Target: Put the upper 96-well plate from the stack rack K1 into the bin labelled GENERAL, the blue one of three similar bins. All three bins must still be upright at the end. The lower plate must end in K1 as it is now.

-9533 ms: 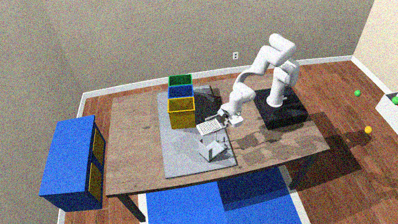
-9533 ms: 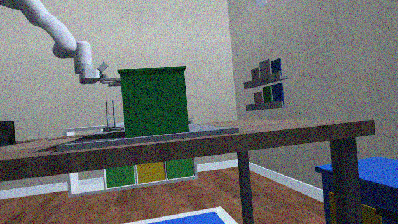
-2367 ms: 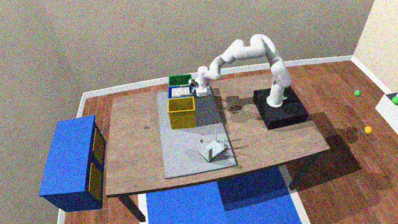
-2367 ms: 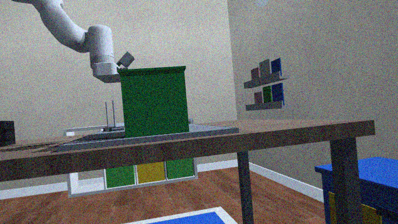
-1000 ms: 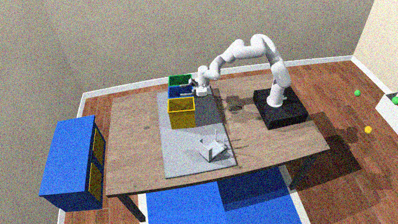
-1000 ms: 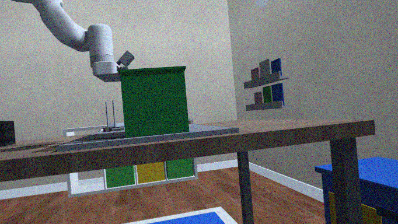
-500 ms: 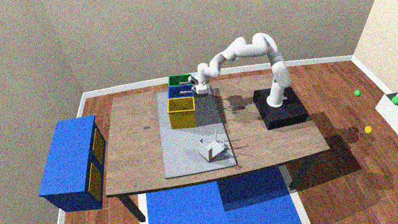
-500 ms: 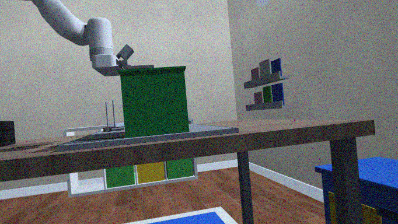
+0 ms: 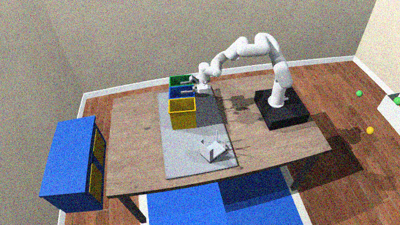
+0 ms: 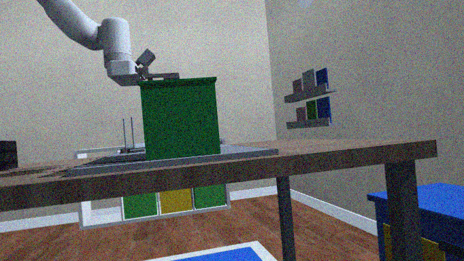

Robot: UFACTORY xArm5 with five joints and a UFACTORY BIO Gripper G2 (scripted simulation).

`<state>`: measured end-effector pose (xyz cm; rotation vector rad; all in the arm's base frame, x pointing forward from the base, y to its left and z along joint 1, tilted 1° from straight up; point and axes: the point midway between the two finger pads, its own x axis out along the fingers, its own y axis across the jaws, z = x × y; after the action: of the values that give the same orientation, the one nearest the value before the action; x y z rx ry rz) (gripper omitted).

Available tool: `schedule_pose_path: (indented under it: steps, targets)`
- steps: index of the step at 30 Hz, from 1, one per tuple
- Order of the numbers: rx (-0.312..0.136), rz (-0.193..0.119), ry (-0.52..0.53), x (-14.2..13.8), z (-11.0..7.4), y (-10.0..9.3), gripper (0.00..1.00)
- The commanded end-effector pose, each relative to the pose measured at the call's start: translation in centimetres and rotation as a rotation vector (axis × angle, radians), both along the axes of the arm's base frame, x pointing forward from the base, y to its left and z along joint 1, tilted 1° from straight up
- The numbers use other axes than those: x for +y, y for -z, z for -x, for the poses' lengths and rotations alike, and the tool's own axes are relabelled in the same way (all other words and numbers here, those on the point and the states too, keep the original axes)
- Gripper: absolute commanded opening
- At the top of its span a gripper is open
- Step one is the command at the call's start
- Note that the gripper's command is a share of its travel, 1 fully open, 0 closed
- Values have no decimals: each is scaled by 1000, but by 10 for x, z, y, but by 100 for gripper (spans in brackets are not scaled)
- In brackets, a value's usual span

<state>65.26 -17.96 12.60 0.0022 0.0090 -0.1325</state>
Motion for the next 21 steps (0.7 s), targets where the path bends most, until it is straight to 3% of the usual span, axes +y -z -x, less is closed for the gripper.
schedule_pose_path:
  steps: [1, 21]
  targets:
    - [-6, -5, -94, 10, 7, -7, 18]
    - [-6, -6, -103, 78, 58, -37, 18]
